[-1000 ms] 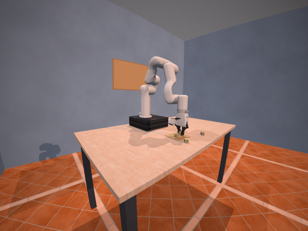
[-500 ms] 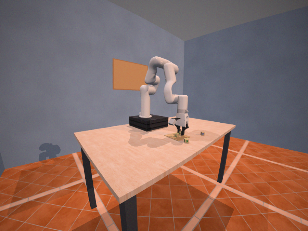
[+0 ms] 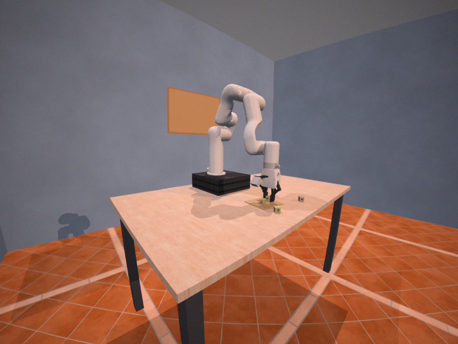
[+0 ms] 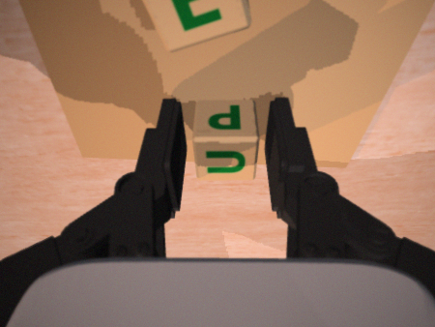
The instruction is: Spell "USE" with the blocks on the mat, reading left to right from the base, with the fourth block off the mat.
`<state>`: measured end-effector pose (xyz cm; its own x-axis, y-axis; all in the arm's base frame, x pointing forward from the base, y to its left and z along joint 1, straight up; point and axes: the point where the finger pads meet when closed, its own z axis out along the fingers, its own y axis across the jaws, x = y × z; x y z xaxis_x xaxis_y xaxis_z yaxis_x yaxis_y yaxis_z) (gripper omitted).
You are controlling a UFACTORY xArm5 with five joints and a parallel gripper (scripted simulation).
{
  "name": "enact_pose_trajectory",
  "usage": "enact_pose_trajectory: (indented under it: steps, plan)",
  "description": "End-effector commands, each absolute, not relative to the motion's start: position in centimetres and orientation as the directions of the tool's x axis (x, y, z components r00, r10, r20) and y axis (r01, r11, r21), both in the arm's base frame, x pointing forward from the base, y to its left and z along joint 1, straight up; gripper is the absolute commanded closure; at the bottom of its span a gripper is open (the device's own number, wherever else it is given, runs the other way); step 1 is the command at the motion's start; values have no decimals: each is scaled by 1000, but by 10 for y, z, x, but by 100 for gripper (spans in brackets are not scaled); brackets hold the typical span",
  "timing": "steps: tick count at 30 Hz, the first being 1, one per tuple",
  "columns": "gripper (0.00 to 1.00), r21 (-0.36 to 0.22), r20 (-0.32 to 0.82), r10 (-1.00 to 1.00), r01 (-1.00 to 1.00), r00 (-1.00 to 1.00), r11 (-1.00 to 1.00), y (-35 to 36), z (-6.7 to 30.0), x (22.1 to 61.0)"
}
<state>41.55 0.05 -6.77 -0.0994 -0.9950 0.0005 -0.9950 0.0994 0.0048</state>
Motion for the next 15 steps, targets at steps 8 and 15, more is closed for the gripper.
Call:
enact_pose_trajectory:
  steps: [8, 15]
  plan:
    - [58, 2, 0, -995, -995, -99, 99, 0, -59, 417]
    - [58, 1, 0, -995, -995, -99, 99, 0, -35, 417]
